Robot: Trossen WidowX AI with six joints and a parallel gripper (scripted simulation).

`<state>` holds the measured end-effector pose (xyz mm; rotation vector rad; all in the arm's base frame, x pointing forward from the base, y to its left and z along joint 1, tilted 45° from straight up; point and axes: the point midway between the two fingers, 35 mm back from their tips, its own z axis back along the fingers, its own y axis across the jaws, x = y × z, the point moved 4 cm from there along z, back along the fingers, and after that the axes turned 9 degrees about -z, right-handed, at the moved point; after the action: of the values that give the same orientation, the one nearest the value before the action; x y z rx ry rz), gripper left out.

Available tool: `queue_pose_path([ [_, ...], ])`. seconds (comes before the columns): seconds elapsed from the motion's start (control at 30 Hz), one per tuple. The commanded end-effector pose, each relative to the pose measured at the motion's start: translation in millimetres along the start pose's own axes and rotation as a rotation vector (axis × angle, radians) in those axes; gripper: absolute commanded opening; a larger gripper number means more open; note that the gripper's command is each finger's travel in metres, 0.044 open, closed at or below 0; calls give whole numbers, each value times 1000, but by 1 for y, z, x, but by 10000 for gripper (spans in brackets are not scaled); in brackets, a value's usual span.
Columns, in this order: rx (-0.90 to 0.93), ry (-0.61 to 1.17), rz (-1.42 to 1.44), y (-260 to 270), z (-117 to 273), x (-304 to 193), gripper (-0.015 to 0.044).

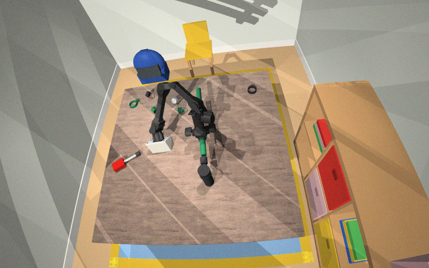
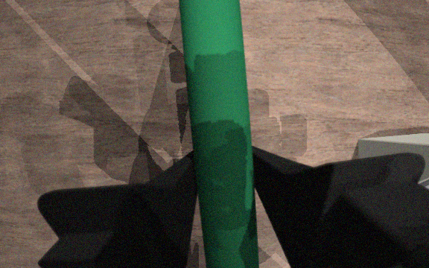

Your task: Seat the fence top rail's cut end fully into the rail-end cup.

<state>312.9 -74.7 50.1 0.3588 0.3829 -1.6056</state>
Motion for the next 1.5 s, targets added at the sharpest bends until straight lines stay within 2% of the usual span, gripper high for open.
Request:
queue_pose_path([
  [0.0,3,-3,2,1,0,0,0],
  [0.7,3,-4,2,2,9,11,0],
  [1.47,-9,7,2,3,-1,26,0],
])
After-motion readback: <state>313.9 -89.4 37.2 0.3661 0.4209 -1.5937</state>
